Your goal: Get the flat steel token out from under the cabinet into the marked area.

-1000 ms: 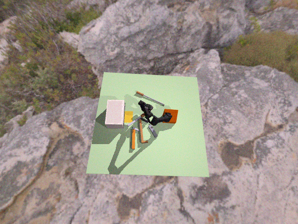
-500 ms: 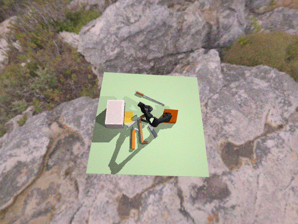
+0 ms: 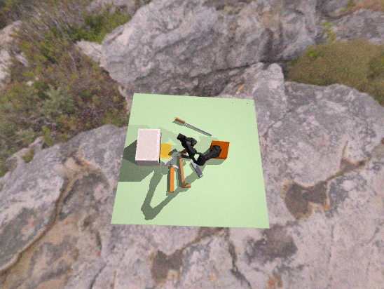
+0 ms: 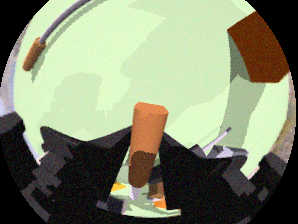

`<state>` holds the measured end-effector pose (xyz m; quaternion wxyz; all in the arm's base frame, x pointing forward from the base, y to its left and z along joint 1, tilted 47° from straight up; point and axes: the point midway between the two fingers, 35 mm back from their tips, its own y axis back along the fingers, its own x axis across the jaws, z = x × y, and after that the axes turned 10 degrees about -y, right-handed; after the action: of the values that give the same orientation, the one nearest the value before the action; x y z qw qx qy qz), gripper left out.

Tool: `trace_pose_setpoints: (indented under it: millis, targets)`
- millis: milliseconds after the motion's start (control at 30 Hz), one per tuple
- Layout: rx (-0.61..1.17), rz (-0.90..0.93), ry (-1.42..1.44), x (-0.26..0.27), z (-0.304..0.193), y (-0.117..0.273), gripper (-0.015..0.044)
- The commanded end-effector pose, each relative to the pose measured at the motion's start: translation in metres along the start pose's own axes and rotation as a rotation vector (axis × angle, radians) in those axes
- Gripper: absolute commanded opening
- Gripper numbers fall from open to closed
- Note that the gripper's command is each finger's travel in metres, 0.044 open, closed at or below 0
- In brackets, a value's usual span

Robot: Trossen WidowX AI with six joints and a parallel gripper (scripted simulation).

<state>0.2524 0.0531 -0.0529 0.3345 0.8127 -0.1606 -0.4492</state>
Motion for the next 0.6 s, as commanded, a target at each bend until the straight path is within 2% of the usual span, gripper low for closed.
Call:
trace_pose_setpoints:
  millis: [0,567]
  targets:
    - [0.007,-0.002,0.005,-0.006,-0.005,0.001,0.0000]
    - [0.007,-0.003,0.004,-0.022,-0.014,0.001,0.0000]
